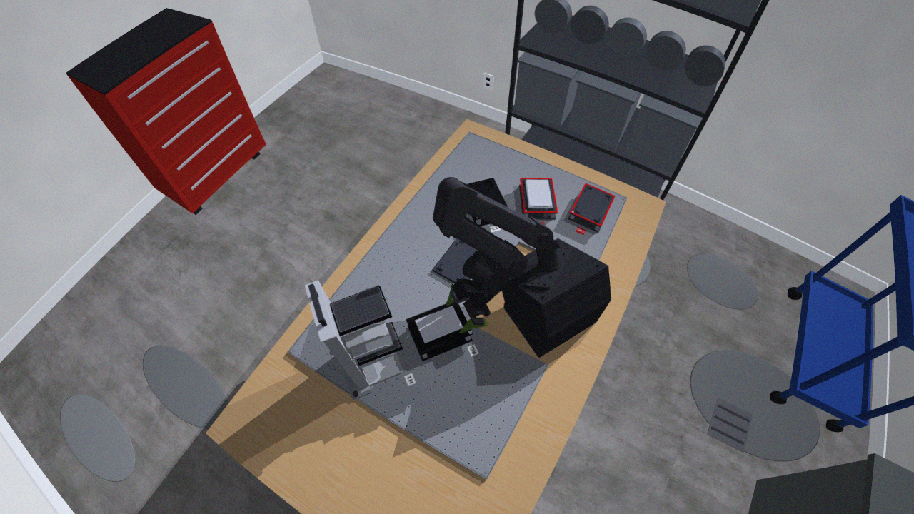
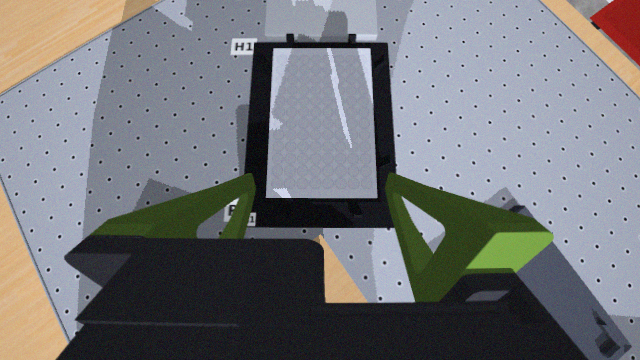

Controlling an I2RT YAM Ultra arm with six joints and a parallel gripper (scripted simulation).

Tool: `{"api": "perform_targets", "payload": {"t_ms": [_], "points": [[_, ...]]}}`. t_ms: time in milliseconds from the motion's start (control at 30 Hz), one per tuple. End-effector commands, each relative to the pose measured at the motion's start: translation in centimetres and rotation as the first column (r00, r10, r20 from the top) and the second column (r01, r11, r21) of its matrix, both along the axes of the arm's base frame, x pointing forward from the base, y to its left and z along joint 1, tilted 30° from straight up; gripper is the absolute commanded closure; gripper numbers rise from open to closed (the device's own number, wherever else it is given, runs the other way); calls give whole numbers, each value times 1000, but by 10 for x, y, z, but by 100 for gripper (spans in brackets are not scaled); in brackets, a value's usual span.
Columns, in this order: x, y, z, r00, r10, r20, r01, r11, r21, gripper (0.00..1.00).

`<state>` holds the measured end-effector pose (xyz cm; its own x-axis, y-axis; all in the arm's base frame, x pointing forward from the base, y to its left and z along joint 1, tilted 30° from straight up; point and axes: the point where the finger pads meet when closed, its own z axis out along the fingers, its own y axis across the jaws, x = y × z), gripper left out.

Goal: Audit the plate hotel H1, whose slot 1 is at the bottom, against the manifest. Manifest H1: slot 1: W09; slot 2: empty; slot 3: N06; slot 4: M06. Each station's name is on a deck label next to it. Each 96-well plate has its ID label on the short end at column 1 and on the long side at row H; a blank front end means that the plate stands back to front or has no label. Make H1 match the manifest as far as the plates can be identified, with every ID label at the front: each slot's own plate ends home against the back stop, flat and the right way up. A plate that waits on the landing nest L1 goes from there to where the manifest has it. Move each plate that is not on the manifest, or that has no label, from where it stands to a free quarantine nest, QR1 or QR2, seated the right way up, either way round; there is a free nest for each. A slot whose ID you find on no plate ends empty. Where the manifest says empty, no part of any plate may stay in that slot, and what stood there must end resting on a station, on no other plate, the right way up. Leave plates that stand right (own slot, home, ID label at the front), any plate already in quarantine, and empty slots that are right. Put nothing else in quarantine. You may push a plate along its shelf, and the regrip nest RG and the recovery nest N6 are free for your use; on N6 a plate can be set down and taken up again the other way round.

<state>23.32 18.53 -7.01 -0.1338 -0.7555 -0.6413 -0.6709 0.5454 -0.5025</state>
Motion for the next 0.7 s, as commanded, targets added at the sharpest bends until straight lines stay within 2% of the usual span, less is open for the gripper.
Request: {"api": "perform_targets", "payload": {"t_ms": [0, 667], "points": [[-8, -1, 9, 1000, 4, 3, -4, 1000, 5, 0], [-21, 6, 34, 1000, 4, 8, -4, 1000, 11, 0]]}}
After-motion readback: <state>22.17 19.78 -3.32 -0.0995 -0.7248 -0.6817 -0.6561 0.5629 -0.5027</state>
